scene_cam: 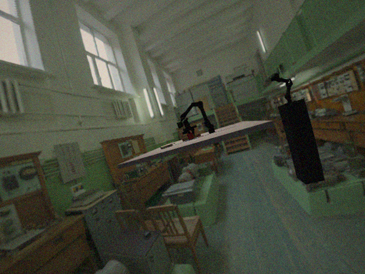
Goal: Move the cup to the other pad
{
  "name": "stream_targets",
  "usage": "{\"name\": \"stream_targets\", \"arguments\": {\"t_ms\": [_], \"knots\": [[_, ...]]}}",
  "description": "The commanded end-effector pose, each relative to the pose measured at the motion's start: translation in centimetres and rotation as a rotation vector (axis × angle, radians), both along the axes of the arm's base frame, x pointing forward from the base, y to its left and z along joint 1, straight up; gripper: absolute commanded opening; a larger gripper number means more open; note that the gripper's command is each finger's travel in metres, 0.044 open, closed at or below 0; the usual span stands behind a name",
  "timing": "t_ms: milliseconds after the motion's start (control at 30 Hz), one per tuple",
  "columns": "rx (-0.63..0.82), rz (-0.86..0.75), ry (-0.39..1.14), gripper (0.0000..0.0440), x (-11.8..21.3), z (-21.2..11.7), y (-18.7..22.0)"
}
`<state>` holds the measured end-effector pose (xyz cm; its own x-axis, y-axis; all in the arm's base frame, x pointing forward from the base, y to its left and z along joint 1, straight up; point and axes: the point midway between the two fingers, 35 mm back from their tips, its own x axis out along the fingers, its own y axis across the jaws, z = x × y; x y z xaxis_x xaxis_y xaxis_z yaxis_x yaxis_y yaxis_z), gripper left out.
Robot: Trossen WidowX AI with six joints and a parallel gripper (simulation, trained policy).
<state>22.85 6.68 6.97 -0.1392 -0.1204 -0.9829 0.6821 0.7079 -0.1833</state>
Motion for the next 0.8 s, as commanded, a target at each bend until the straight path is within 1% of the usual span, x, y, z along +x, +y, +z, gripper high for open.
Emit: {"name": "stream_targets", "arguments": {"t_ms": [0,100,133,167,500,767], "knots": [[0.001,0.03,0.005,0.0106,-0.1,-0.9,-0.1],[0.002,0.053,-0.002,0.0038,-0.1,-1.2,-0.2],[0.002,0.058,-0.005,0.0019,0.0,-1.2,-0.3],[0.002,0.061,-0.011,0.0011,0.0,-1.1,-0.3],[0.023,0.039,-0.065,0.0002,0.7,0.5,-0.4],[0.044,-0.018,-0.105,0.0,1.1,2.5,-0.8]]}}
